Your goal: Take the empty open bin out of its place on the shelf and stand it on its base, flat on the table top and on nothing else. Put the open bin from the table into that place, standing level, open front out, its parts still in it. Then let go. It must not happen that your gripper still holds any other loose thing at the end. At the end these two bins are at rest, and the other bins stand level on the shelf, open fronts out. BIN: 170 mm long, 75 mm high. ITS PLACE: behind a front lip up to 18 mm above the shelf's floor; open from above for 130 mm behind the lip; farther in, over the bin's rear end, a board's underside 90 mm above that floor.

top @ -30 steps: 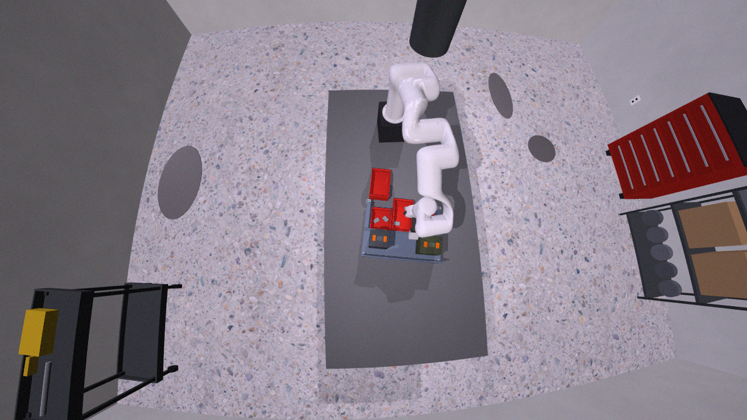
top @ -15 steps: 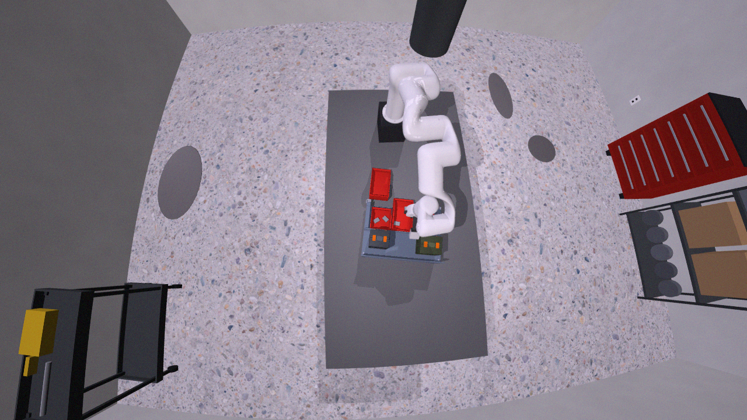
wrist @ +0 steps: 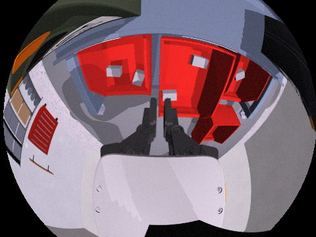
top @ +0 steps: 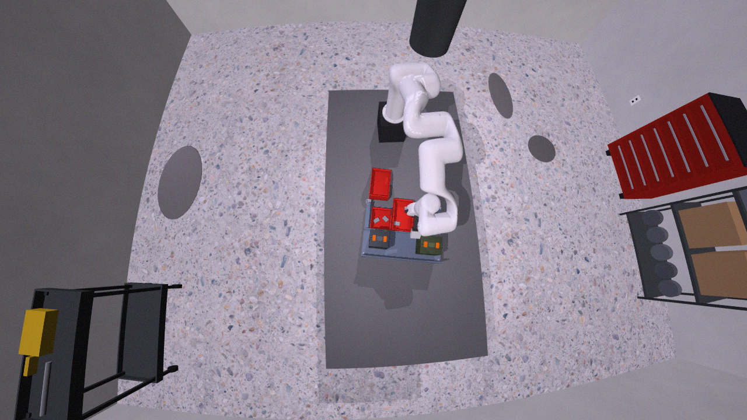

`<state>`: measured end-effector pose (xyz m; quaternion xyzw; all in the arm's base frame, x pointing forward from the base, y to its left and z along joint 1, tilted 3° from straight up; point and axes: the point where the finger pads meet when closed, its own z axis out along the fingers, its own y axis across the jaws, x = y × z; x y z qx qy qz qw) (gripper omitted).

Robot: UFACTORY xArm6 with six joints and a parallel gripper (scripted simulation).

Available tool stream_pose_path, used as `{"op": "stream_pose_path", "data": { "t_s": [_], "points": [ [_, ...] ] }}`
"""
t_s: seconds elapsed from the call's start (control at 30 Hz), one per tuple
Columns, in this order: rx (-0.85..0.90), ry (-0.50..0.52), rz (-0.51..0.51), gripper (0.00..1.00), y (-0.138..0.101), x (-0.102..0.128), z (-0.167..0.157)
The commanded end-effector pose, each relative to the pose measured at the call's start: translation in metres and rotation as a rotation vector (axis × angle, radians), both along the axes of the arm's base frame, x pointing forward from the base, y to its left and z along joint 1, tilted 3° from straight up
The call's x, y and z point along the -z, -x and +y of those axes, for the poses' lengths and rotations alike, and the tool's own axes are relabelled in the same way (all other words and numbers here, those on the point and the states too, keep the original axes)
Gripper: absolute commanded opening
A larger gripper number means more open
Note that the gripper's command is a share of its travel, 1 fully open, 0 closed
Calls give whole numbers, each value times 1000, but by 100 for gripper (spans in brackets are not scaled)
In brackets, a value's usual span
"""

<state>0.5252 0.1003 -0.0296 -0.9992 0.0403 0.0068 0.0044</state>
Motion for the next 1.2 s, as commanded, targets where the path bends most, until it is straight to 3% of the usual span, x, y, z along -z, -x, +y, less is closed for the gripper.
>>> {"op": "stream_pose_path", "data": {
  "t_s": [0.0, 1.17],
  "points": [
    [0, -1, -4, 10, -1, -12, 0],
    [0, -1, -4, 10, 1, -48, 0]
  ]
}}
